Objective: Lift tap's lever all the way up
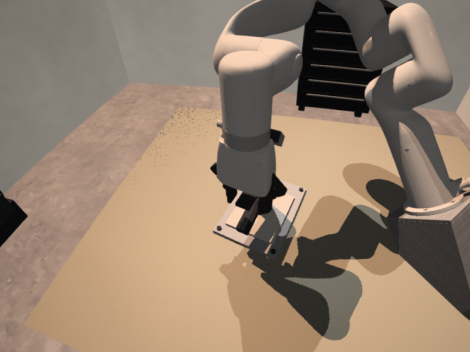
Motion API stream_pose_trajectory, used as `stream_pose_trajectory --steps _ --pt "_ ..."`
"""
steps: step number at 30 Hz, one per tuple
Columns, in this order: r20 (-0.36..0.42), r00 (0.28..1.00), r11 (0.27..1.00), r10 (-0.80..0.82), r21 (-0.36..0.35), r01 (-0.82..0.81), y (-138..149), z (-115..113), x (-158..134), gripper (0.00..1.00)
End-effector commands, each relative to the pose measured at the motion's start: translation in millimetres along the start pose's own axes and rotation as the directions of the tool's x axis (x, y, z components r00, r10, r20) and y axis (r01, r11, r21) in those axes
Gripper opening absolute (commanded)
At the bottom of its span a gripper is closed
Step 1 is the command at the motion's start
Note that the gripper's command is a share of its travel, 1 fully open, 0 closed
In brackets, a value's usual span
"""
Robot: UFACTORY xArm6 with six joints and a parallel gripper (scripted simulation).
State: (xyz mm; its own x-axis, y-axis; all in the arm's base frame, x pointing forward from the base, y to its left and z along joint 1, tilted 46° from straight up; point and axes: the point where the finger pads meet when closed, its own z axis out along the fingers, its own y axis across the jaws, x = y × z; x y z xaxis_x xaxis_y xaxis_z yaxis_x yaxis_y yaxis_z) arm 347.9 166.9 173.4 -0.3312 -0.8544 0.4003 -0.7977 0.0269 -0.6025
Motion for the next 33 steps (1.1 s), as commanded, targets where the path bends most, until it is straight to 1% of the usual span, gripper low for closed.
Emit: stream_pose_trajectory --steps 1,24,25,33 --pt "0.002 1.000 1.000 0.001 0.001 -0.001 -0.7 1.2 -0.6 0.69" --pt "0.002 1.000 1.000 0.001 0.001 -0.001 -0.7 3.3 -0.6 0.69" --pt "0.002 1.000 1.000 0.001 0.001 -0.001 -0.7 3.3 -0.6 0.00" --pt "0.002 1.000 1.000 0.001 0.001 -0.001 -0.7 3.3 -0.6 0.00"
